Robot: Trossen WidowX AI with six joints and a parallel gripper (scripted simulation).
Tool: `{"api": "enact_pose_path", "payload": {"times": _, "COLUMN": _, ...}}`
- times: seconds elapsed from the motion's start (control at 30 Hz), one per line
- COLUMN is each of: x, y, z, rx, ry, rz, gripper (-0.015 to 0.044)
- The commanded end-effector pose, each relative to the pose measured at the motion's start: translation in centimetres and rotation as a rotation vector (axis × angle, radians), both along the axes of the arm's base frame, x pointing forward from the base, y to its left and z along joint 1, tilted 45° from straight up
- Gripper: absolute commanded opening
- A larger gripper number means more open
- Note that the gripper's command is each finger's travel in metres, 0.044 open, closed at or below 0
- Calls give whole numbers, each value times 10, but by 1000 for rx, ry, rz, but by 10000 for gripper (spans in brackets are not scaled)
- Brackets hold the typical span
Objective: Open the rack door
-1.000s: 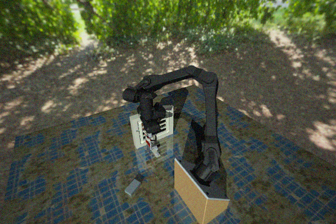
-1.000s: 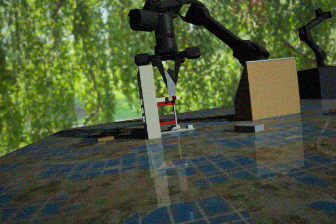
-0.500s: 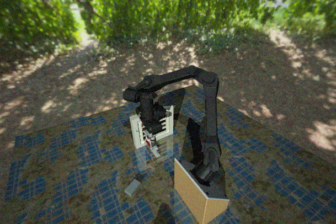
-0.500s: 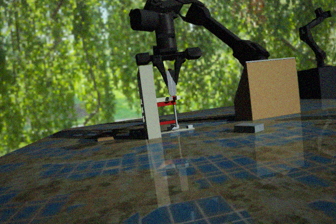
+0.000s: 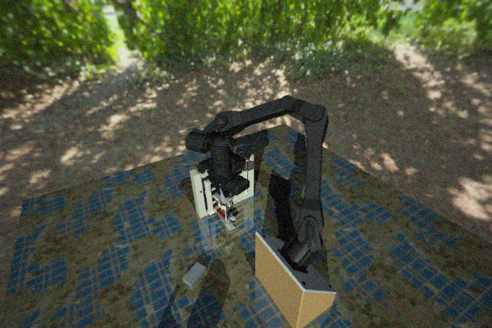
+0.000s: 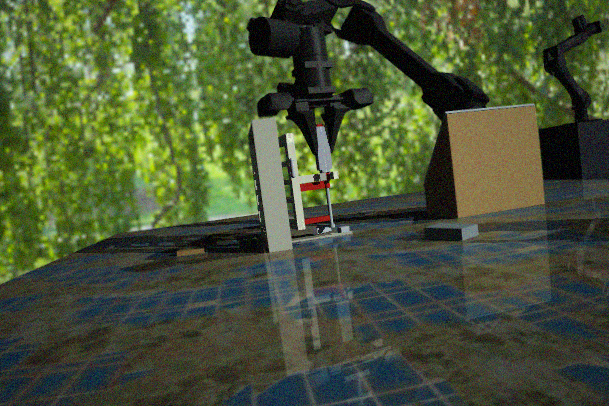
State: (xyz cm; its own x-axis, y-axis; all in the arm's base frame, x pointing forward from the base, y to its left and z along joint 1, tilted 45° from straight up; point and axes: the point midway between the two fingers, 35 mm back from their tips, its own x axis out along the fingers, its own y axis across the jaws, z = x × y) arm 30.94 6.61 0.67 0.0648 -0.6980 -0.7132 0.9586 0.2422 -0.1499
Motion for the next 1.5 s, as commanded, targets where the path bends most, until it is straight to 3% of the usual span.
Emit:
{"api": "enact_pose_path", "payload": {"times": 0.0, "x": -6, "y": -4, "z": 2, "rx": -14, "ry": 61, "rz": 67, "gripper": 11}}
{"api": "enact_pose_path", "payload": {"times": 1.47, "x": -72, "y": -70, "z": 61, "rx": -66, "ry": 600, "rz": 607, "gripper": 11}}
